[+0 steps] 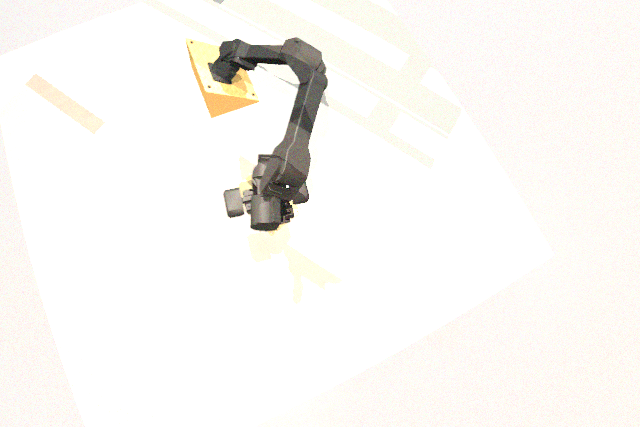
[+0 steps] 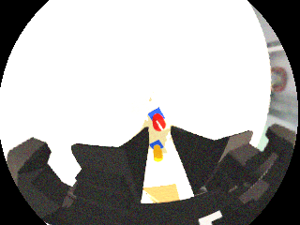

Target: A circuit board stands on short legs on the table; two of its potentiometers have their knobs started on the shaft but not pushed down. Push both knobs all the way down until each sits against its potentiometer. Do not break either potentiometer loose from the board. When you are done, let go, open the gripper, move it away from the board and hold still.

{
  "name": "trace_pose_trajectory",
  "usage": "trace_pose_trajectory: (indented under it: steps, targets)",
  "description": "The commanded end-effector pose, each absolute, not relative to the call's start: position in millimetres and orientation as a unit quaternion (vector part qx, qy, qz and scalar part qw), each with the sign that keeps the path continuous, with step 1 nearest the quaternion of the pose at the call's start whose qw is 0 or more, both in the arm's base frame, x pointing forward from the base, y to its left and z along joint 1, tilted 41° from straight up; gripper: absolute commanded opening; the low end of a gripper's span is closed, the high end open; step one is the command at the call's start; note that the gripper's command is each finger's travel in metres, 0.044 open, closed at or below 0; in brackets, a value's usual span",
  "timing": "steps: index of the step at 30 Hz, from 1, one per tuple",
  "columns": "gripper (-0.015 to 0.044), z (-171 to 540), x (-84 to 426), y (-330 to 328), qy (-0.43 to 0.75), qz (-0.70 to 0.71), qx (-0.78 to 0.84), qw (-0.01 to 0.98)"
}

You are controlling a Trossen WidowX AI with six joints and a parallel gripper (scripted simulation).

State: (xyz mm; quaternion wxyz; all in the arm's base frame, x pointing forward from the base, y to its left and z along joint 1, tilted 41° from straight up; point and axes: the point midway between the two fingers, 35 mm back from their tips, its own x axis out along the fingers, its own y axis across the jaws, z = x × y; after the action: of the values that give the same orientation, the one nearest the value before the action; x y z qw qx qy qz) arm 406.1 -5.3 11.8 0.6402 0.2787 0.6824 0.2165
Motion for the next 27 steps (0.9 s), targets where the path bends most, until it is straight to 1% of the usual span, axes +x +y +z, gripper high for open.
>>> trace_pose_trajectory:
  steps: [1, 3, 9, 16, 18, 27]
  targets:
    - [0.0236, 11.8, 404.4, -6.1, 0.682, 0.215, 0.279, 0.64]
    - [0.0289, 14.2, 391.2, -11.8, 0.684, 0.21, 0.279, 0.64]
    - [0.044, 24.9, 326.1, -27.5, 0.689, 0.199, 0.279, 0.638]
    - [0.044, 34.5, 244.7, -24.8, 0.685, 0.211, 0.278, 0.639]
    - [0.044, 34.9, 229.7, -22.2, 0.685, 0.213, 0.278, 0.639]
    - [0.044, 35.0, 227.8, -21.9, 0.685, 0.214, 0.278, 0.639]
